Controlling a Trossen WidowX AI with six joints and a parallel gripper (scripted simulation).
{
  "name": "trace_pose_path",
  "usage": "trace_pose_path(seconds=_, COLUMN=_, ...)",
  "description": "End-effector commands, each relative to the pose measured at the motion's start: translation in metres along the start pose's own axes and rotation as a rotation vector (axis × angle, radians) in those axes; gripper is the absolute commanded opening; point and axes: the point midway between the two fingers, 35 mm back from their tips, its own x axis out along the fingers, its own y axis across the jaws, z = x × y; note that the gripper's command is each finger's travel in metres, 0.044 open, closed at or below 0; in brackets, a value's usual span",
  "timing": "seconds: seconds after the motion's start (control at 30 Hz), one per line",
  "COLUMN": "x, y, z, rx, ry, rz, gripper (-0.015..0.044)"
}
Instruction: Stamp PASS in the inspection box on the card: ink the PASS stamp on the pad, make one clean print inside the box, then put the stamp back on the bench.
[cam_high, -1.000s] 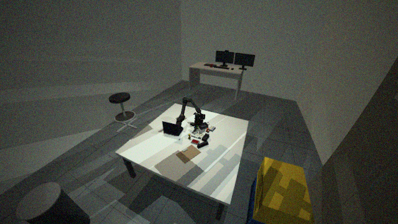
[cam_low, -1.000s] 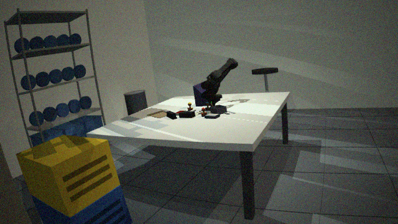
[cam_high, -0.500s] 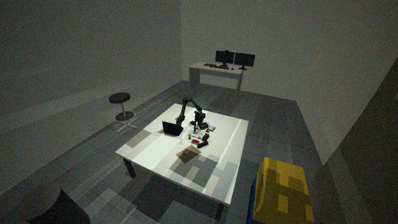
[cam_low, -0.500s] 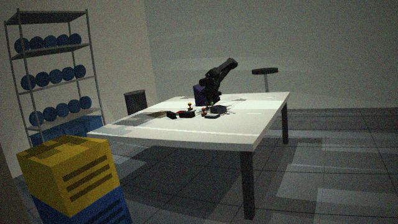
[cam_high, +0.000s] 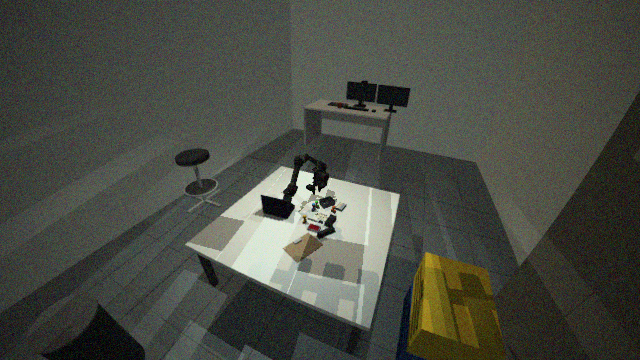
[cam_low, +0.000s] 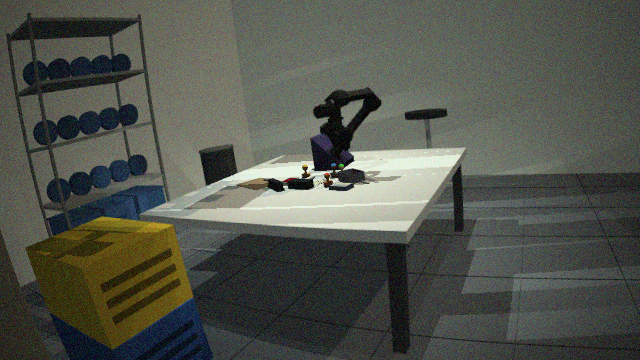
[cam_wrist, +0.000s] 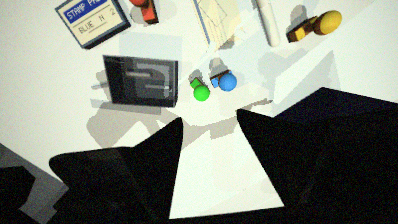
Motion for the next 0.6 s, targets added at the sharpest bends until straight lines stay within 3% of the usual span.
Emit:
trace_pose_path(seconds=0.0, x=-0.0012, y=-0.0004, z=-0.0001, rx=-0.005, ry=0.000, rz=-0.002, gripper=0.0259)
trace_pose_path(seconds=0.57, x=-0.0010, y=0.0000, z=0.0000, rx=0.000, ry=-0.001, rz=0.001, gripper=0.0259)
